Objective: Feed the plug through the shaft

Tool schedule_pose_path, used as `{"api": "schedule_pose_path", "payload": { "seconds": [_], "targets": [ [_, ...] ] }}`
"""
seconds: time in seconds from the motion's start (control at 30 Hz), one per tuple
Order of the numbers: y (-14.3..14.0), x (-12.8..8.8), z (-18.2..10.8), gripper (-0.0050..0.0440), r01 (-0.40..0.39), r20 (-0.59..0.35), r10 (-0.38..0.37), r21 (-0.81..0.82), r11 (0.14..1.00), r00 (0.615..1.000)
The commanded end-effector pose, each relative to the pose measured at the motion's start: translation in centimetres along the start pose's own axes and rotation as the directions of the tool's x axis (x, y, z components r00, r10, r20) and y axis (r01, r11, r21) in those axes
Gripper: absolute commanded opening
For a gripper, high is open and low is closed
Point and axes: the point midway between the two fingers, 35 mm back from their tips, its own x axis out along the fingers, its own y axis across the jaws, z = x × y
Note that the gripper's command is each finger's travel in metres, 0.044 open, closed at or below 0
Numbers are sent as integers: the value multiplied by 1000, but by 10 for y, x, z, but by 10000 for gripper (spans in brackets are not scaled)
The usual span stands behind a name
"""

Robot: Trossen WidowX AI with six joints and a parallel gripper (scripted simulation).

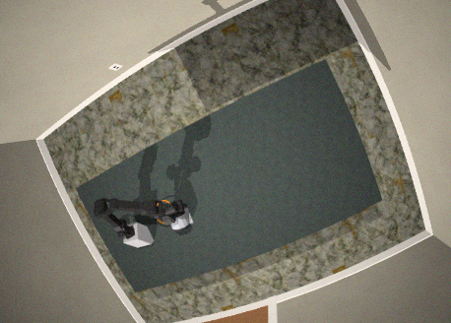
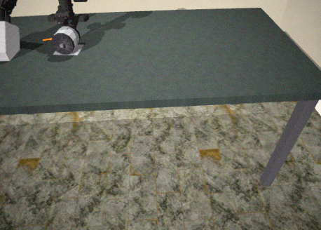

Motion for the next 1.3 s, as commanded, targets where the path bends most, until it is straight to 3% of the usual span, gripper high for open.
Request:
{"api": "schedule_pose_path", "payload": {
  "seconds": [0.0,0.63,1.27],
  "targets": [
    [-1,3,2,100,8,2,-8,8,1000,1000],
    [0,1,1,0,2,0,-2,1,1000,1000],
    [3,-1,10,0,8,2,-8,8,1000,1000]
  ]
}}
